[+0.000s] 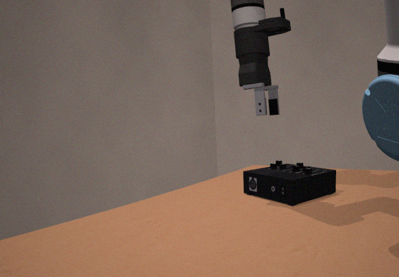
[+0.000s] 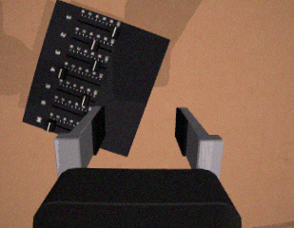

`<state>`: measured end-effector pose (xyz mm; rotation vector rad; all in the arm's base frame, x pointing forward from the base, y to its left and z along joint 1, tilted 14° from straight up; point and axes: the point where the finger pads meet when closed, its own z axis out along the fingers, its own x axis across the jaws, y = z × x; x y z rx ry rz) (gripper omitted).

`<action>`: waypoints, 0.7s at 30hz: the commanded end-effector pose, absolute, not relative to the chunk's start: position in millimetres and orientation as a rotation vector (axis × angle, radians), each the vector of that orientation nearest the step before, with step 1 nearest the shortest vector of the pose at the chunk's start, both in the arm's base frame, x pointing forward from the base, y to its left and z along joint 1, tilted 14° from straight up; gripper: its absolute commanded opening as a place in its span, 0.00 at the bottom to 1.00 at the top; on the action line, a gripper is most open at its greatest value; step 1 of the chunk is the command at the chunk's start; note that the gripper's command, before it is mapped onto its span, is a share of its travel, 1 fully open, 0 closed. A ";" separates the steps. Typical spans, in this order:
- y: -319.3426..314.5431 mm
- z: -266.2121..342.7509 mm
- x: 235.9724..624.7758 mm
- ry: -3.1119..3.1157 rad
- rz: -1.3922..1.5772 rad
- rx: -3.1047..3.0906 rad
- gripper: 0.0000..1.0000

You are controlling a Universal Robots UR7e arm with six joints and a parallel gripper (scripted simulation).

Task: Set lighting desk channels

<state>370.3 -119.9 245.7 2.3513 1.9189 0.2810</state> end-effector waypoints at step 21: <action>-169.4 232.6 339.1 1.945 0.287 2.235 1.00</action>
